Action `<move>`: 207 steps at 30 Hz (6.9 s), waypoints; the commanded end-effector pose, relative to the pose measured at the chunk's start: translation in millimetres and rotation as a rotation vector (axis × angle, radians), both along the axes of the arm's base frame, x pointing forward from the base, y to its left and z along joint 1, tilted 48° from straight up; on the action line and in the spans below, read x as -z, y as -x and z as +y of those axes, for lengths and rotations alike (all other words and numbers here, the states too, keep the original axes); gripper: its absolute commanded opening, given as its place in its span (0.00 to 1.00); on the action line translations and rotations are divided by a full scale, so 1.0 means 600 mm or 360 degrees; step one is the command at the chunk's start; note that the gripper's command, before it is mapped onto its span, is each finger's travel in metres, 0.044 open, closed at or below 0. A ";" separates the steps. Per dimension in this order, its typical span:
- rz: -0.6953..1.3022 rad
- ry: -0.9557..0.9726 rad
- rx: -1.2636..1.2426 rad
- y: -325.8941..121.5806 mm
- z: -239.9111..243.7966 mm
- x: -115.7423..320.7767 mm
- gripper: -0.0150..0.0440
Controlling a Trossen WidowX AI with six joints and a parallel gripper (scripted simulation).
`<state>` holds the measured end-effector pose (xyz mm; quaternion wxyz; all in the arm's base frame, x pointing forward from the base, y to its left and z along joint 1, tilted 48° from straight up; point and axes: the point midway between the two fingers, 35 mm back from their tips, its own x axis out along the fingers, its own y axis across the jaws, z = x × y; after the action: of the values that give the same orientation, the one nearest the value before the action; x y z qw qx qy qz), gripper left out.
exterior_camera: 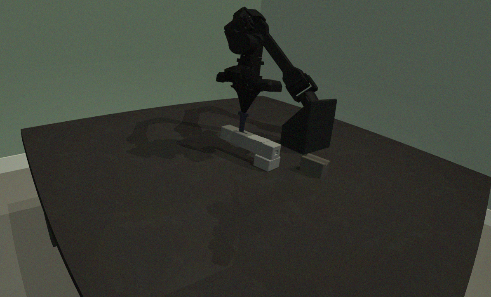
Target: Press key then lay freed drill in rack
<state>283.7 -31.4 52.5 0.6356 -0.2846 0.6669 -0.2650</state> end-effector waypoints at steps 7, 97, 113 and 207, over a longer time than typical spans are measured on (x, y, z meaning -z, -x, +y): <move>0.0050 0.0041 0.0087 0.010 -0.040 0.019 0.25; 0.1835 -0.0126 -0.1653 0.020 0.071 0.274 1.00; 0.1838 -0.0122 -0.1650 0.025 0.032 0.293 1.00; 0.1836 -0.0123 -0.1650 0.026 0.064 0.340 1.00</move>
<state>268.3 9.3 -153.3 0.2432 -0.6292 0.6831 0.2798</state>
